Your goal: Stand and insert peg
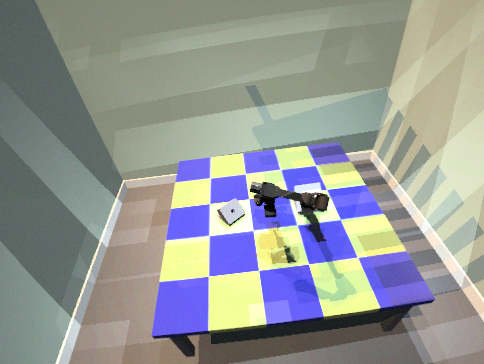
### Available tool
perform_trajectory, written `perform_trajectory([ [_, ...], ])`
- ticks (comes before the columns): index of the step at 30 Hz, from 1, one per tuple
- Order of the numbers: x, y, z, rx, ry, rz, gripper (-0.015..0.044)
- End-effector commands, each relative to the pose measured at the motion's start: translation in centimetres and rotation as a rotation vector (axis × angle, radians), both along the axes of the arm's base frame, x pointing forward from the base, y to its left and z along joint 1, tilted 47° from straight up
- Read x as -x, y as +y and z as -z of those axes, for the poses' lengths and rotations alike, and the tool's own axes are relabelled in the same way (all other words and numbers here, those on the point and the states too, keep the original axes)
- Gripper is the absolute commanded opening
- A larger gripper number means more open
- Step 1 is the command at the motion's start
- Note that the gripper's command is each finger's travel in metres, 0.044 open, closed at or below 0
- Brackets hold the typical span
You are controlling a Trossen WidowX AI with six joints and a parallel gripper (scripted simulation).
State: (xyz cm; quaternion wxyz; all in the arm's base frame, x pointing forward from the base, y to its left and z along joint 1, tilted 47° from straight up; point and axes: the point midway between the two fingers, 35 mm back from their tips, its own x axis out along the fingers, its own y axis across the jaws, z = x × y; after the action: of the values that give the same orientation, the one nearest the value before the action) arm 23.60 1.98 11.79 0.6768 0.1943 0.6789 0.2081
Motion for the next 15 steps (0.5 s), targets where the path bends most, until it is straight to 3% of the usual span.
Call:
perform_trajectory([
  [1, -1.0, -0.1, 0.1, 0.038, -0.032, -0.018, 0.0000],
  [15, -4.9, -0.5, 0.2, 0.170, -0.167, -0.072, 0.0000],
])
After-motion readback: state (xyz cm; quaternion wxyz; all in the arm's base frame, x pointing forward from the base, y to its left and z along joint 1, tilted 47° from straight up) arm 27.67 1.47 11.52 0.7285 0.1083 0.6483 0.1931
